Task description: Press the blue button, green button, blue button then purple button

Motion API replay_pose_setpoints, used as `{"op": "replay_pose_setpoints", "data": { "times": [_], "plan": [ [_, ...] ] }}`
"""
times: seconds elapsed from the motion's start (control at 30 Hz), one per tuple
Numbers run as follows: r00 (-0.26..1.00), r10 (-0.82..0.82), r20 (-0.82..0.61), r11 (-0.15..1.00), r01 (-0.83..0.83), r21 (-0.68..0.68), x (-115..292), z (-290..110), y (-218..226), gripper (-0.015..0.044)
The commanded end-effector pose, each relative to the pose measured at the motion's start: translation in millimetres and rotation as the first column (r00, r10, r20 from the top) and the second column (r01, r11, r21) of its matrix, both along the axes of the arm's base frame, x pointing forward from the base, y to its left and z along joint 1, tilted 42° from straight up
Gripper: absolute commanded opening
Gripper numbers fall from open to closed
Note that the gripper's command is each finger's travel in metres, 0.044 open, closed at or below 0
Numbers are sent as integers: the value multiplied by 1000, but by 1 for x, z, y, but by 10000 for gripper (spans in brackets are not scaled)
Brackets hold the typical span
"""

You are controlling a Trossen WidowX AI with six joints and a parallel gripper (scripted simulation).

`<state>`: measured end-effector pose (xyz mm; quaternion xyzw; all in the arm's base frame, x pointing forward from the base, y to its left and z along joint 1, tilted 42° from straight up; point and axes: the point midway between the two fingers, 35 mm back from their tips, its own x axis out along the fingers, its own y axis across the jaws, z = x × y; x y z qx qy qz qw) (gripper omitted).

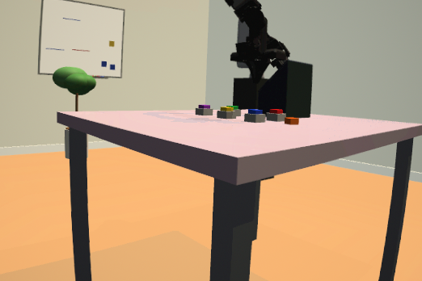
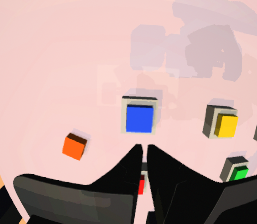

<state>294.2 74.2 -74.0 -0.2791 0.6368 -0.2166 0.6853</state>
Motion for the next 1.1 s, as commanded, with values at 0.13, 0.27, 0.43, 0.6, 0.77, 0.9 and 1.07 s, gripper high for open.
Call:
{"op": "replay_pose_setpoints", "data": {
  "times": [0.13, 0.27, 0.43, 0.6, 0.77, 0.9, 1.07],
  "plan": [
    [1000, -10, -11, 1000, 10, 24, 11, 30, -21, 20],
    [1000, 0, -7, 999, 1, 51, 26, 76, -71, 20],
    [1000, 4, 2, 999, -4, 44, 23, 127, -132, 20],
    [1000, -8, -2, 1000, 8, 1, 1, 174, -190, 20],
    [1000, -13, -6, 1000, 13, -14, -9, 186, -205, 20],
    [1000, -13, -6, 1000, 13, -14, -9, 186, -205, 20],
    [1000, -13, -6, 1000, 13, -15, -4, 148, -239, 20]
  ]
}}
